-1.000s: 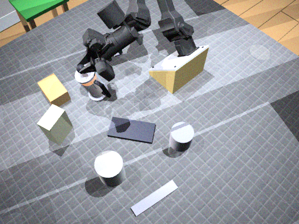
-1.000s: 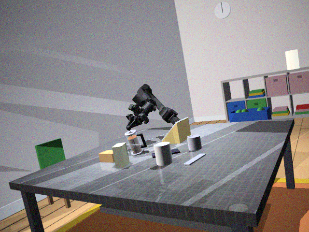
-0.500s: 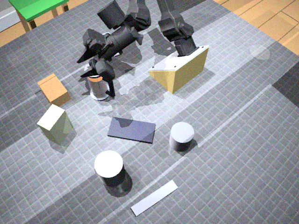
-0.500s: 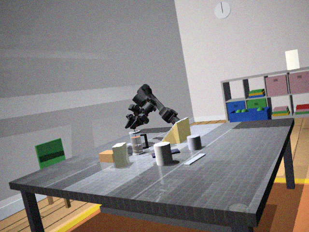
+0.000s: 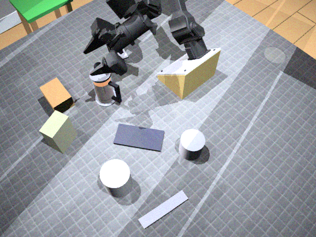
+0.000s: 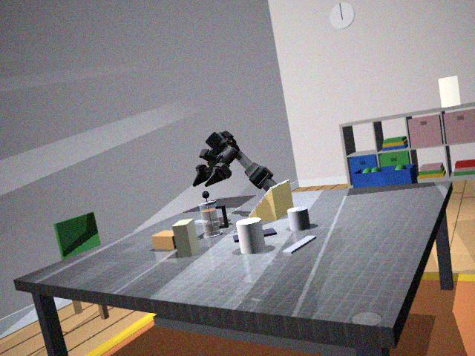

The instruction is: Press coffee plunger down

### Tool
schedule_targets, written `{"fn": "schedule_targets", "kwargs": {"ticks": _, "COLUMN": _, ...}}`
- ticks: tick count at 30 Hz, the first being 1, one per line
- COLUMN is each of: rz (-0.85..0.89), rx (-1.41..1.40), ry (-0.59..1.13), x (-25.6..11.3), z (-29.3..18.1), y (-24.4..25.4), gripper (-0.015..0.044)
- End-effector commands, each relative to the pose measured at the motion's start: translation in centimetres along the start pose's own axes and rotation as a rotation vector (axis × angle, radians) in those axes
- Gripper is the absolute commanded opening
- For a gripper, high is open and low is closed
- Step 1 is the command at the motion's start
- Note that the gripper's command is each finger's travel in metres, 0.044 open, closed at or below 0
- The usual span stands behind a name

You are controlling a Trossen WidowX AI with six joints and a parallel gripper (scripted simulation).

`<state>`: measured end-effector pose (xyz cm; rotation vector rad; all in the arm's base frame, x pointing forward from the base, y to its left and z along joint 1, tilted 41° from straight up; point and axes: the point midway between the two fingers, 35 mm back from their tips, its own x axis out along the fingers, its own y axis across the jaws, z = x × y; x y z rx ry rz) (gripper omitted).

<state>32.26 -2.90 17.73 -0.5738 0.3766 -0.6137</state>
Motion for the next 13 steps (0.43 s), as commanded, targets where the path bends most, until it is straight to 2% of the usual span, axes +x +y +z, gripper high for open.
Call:
{"fn": "schedule_targets", "kwargs": {"ticks": 1, "rz": -0.015, "rx": 0.005, "ry": -0.005, "x": -3.86, "z": 2.15, "y": -1.42, "gripper": 0.0440}}
{"fn": "schedule_targets", "kwargs": {"ticks": 13, "rz": -0.015, "rx": 0.005, "ry": -0.006, "x": -3.98, "z": 2.14, "y": -1.43, "gripper": 0.0440}}
